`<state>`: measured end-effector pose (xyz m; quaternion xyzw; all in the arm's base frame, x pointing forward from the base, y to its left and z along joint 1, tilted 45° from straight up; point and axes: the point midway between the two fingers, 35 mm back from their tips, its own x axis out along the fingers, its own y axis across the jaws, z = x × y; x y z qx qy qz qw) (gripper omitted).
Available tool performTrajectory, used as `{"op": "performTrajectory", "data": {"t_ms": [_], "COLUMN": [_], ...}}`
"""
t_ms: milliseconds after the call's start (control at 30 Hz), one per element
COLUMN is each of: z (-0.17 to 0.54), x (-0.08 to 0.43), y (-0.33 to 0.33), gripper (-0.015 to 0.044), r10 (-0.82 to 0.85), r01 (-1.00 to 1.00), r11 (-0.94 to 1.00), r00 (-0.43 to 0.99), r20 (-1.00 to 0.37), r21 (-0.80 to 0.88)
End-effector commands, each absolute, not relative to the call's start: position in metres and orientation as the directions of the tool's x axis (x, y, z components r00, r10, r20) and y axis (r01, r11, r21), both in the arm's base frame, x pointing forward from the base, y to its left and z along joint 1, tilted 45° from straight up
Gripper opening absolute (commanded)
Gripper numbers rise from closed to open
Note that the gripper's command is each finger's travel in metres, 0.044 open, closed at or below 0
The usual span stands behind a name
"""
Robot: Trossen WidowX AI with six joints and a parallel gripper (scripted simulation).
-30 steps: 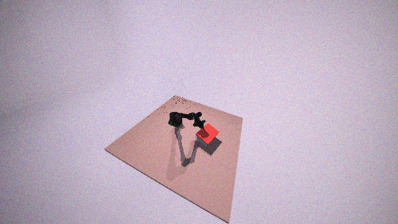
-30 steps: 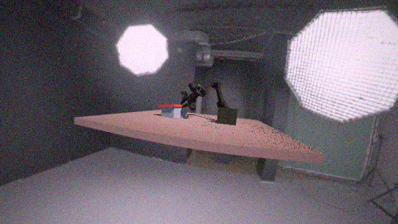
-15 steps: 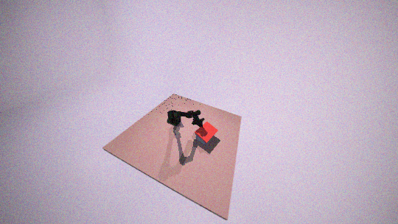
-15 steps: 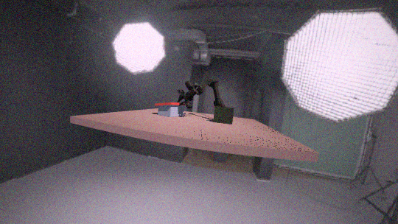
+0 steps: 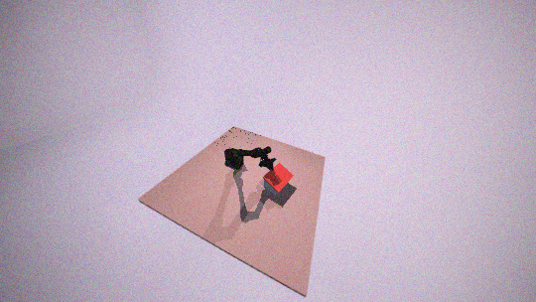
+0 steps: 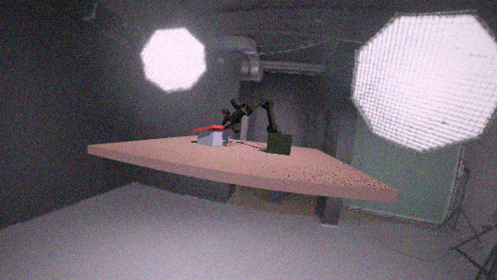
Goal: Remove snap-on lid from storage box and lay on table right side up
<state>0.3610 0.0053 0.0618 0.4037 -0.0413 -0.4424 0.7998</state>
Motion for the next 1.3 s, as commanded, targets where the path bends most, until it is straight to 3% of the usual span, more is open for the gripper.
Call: {"op": "performTrajectory", "data": {"t_ms": [0,1267], "z": [0.07,0.112], "x": [0.364,0.398], "y": [0.01,0.032], "gripper": [0.0,0.0], "r10": [-0.741,-0.74], "r01": [0.667,0.666], "r11": [0.28,0.279], "r00": [0.608,0.608], "r20": [-0.286,-0.287], "r21": [0.691,0.691]}}
